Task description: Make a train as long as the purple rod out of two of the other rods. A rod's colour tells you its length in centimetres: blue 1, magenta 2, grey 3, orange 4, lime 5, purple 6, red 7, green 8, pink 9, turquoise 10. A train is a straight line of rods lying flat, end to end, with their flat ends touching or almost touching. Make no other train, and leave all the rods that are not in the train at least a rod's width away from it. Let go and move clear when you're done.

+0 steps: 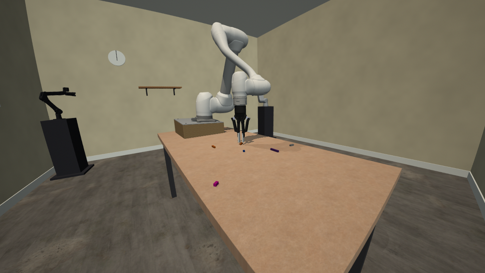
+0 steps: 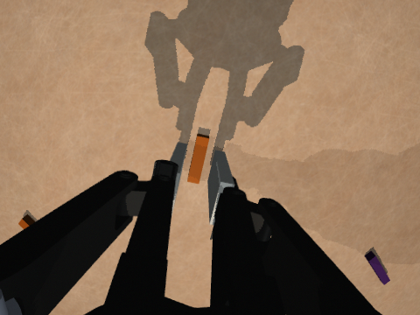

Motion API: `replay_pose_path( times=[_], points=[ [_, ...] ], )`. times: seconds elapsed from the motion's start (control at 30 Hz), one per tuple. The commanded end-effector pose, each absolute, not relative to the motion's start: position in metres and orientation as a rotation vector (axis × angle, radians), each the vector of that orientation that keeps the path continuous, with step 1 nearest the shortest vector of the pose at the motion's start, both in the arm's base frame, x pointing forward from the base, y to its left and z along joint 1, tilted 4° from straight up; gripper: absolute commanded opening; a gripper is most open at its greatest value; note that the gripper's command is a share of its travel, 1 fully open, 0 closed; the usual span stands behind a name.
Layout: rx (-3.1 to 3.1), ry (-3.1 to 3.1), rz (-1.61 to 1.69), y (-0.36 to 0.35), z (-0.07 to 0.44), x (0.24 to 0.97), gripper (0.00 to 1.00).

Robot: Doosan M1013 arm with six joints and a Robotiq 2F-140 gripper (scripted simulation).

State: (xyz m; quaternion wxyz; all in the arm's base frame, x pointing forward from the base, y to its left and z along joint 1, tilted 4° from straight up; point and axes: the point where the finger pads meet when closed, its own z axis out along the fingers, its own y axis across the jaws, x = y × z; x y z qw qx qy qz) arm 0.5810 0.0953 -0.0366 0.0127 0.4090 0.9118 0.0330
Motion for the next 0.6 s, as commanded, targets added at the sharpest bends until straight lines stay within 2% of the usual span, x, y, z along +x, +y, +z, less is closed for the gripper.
replay_pose_path(
  times=[0.0, 0.57],
  points=[
    [1.275, 2.842, 0.103, 0.095, -0.038, 0.581, 0.23],
    [1.275, 2.842, 0.103, 0.096, -0.051, 0.582, 0.23]
  ],
)
